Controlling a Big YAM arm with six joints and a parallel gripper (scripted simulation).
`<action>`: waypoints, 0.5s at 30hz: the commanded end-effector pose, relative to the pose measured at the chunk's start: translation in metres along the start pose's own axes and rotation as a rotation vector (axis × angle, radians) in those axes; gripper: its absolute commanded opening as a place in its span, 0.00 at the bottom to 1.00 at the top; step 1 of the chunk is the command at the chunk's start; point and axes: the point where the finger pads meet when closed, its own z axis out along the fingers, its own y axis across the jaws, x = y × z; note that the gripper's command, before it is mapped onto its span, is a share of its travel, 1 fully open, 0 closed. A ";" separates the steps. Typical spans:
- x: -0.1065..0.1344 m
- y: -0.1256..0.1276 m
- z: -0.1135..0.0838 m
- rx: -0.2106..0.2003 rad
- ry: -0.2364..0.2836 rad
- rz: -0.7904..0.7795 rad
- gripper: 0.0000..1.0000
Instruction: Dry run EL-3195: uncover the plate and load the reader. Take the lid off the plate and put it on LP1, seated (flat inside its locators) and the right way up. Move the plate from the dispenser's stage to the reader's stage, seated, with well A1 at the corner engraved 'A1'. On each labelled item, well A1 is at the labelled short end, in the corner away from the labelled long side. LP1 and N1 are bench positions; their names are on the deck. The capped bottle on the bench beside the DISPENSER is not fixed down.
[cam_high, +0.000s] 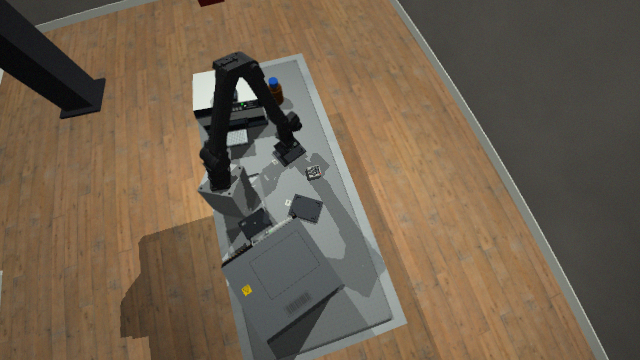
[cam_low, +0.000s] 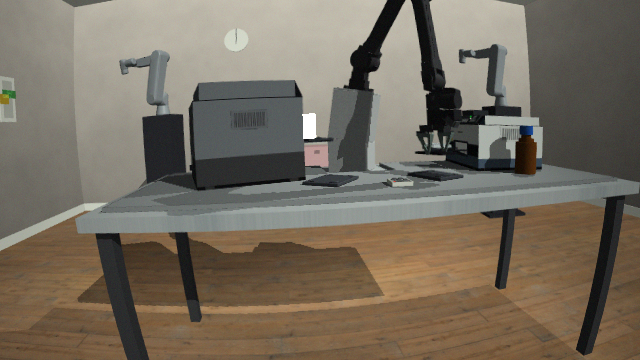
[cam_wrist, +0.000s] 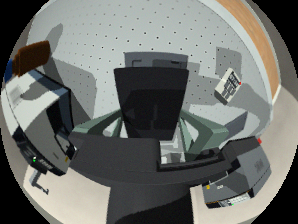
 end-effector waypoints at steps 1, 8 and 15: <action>-0.008 0.002 -0.009 -0.005 -0.024 0.009 0.85; -0.004 -0.005 0.000 -0.002 -0.018 0.021 0.85; 0.001 -0.001 0.009 -0.002 -0.003 0.007 0.85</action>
